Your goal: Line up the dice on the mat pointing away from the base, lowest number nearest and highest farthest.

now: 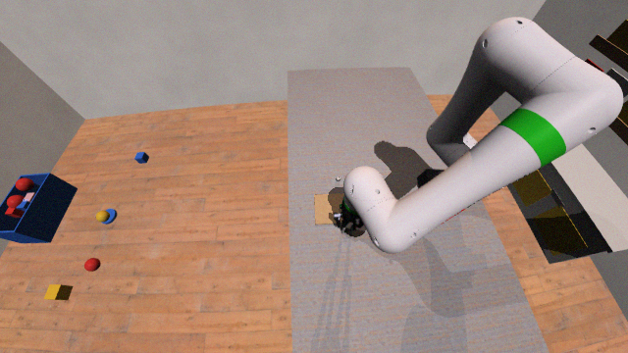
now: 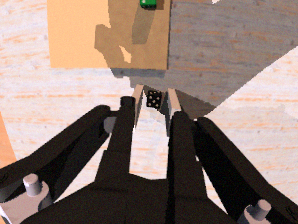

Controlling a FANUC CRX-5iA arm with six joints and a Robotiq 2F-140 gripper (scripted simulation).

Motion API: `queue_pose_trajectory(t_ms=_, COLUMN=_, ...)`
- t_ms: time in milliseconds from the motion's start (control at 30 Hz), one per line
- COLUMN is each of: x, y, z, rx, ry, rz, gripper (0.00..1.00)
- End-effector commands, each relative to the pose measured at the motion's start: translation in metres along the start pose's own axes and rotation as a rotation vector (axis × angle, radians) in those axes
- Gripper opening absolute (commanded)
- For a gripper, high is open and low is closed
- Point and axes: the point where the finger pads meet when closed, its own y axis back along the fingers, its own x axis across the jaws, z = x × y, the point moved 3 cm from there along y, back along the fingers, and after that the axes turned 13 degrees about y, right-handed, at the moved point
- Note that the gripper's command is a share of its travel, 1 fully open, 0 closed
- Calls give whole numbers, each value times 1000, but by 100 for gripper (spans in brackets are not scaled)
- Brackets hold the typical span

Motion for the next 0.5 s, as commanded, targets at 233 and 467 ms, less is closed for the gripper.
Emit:
queue_pose_trajectory(t_ms=233, x=0, y=0, z=0, rx=0, ry=0, rz=0, gripper=19)
queue_pose_trajectory(t_ms=467, x=0, y=0, z=0, rx=0, ry=0, rz=0, gripper=7)
